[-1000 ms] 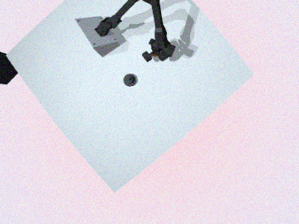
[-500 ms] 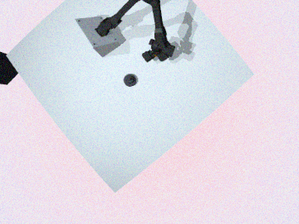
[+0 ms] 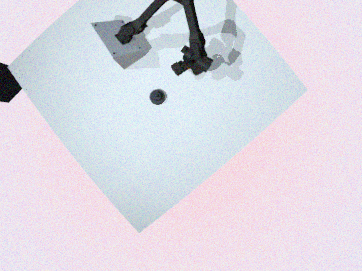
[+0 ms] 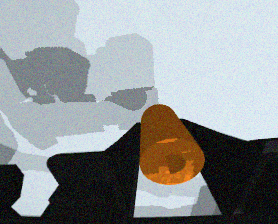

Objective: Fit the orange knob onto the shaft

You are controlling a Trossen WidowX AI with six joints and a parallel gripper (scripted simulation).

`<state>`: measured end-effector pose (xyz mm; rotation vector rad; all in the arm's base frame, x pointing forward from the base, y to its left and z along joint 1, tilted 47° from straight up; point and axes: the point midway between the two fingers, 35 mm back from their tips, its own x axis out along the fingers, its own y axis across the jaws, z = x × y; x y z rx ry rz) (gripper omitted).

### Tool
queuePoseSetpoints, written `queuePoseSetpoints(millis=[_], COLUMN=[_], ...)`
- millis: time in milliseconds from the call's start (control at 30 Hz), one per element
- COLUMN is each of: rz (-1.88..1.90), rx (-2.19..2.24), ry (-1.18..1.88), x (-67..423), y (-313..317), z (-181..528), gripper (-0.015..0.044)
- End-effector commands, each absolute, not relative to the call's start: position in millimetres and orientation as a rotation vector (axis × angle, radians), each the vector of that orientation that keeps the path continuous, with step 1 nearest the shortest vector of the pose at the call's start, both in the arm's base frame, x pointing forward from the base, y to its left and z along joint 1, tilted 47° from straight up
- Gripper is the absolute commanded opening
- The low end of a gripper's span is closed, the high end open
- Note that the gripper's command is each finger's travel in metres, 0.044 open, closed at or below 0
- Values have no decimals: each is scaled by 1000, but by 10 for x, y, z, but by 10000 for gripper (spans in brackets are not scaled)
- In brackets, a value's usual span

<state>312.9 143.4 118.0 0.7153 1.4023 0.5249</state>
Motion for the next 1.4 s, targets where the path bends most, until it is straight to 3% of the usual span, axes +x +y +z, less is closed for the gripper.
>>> queuePoseSetpoints(millis=[0, 533, 1367], rz=[533, 541, 528], rx=[713, 726, 717], ry=[1384, 1379, 1383], x=[3132, 2978, 3239], y=[1233, 757, 402], z=[1397, 1862, 1306], gripper=[0, 0, 0])
